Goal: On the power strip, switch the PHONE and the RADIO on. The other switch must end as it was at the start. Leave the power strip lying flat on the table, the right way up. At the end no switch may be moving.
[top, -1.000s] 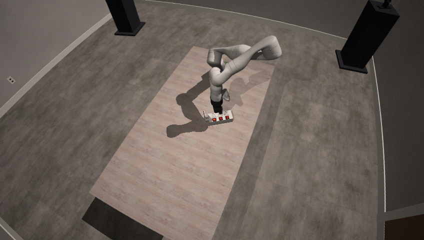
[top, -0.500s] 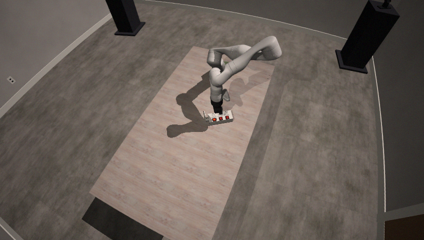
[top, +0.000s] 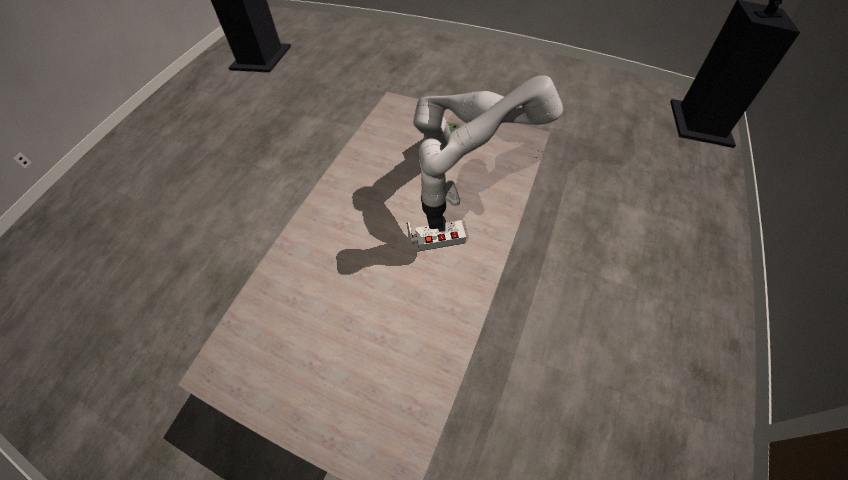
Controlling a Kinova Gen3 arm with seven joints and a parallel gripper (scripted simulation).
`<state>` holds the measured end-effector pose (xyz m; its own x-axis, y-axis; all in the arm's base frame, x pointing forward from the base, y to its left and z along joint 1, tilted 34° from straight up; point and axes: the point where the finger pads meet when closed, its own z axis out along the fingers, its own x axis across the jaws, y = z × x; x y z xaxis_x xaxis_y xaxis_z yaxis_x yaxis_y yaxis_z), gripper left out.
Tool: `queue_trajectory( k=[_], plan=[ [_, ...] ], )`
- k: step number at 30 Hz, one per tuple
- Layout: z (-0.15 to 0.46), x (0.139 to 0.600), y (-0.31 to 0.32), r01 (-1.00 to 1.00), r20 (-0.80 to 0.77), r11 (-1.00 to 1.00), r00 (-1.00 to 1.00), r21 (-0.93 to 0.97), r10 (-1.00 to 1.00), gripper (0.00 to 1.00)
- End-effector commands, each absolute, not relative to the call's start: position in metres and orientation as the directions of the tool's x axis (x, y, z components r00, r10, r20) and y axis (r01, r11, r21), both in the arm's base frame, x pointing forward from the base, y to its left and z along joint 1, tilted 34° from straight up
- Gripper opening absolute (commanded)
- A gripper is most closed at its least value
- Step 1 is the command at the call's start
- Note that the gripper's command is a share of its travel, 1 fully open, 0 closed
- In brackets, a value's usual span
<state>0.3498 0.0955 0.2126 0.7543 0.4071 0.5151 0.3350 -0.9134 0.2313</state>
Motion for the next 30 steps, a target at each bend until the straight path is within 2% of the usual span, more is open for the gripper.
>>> queue_trajectory(
  k=[1,30],
  plan=[
    [0.21,0.351,0.094,0.33,0.514,-0.916,0.757,0.23,0.402,0.0],
    [0.19,0.365,0.094,0.33,0.514,-0.916,0.757,0.23,0.402,0.0]
  ],
)
